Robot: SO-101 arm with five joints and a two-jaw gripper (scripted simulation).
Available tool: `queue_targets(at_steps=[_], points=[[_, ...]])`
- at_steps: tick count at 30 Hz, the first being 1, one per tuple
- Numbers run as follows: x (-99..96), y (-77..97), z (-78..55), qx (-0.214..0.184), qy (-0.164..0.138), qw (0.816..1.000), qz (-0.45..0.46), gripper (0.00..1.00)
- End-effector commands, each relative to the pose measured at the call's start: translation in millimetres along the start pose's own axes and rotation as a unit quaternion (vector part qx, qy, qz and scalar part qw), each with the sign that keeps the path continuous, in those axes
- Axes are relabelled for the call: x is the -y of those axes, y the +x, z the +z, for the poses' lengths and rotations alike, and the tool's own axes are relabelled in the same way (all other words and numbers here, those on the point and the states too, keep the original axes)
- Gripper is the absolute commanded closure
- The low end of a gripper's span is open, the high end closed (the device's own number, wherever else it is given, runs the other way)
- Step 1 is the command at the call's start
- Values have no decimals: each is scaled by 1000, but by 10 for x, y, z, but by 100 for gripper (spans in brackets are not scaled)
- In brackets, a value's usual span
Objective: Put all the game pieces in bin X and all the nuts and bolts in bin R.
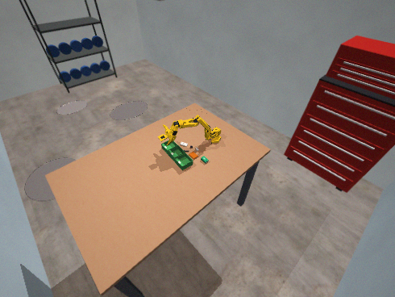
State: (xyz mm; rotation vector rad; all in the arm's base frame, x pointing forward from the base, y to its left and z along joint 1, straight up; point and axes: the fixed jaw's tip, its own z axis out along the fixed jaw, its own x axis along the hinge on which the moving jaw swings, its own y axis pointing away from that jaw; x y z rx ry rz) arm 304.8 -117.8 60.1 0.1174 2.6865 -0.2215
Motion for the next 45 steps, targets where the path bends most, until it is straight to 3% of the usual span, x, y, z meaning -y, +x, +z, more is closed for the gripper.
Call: queue_targets(at_steps=[1,45], points=[[66,-85,-102,23,10,1000,2,0],[21,-100,-110,28,7,1000,4,0]])
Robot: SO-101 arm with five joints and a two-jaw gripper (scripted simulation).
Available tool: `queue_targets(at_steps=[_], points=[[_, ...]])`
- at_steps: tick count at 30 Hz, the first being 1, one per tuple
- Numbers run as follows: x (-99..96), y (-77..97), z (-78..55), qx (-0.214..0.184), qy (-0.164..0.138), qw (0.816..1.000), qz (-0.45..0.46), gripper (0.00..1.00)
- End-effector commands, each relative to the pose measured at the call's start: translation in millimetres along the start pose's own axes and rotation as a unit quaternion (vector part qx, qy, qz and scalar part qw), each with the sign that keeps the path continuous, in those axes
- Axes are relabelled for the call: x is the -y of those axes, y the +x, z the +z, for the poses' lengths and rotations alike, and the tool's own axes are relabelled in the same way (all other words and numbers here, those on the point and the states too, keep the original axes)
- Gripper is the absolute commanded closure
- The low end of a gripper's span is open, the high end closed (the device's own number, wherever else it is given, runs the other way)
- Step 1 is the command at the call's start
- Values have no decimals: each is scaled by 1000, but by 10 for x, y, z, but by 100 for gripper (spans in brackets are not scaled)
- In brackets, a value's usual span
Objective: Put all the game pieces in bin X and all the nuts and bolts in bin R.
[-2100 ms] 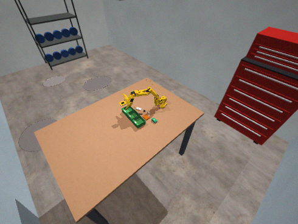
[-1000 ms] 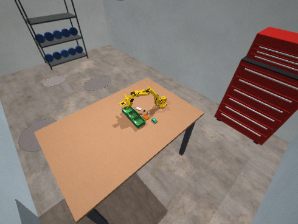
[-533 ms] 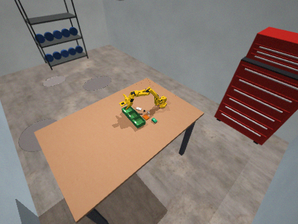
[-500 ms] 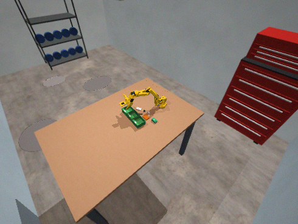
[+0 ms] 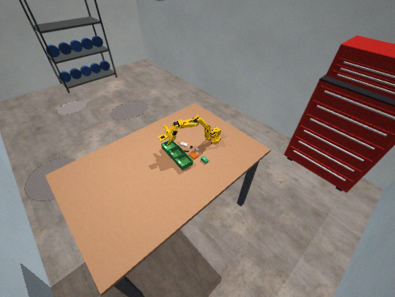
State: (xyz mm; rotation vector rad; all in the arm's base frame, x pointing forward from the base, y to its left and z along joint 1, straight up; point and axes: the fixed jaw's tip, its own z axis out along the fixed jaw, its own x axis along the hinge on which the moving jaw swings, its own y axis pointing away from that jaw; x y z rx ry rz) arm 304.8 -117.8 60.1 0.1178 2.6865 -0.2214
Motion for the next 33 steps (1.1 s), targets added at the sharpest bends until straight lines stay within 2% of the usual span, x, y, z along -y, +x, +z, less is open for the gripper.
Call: queue_targets(at_steps=[1,6,8,19,23,33], points=[[-2,-107,-114,30,6,1000,6,0],[-186,-147,-149,49,-5,999,16,0],[-186,-147,-149,49,-5,999,16,0],[-666,-135,-262,96,-42,994,44,0],[-728,-122,-279,102,-47,993,47,0],[-734,-120,-280,102,-48,992,48,0]])
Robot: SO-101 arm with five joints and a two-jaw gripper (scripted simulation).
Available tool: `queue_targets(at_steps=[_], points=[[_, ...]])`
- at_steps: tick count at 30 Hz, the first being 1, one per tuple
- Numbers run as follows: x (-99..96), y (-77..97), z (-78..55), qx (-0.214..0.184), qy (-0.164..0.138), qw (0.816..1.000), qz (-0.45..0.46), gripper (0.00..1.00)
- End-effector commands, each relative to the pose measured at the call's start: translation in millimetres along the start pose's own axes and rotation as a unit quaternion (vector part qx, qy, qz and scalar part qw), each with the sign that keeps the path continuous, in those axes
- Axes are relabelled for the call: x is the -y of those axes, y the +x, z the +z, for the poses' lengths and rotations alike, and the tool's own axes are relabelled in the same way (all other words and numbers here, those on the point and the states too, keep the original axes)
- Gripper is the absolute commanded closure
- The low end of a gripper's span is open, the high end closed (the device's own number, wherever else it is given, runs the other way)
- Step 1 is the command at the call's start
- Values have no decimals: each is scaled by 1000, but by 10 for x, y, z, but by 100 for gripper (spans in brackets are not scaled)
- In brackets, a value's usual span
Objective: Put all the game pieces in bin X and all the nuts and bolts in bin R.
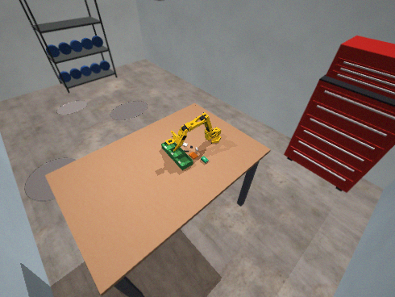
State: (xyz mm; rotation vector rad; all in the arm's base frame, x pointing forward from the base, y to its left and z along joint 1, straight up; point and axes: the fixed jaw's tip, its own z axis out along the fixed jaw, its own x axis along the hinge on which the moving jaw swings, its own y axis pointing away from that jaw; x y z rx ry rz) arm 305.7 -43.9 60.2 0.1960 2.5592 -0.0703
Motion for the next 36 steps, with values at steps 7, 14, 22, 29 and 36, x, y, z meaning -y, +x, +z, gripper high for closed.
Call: queue_targets(at_steps=[7,14,22,29,36], points=[[-35,-162,-134,42,-3,999,-1,0],[-107,-189,-189,59,-10,998,-4,0],[-107,-189,-189,59,-10,998,-4,0],[-107,-189,-189,59,-10,998,-4,0],[-107,-189,-189,59,-10,998,-4,0]])
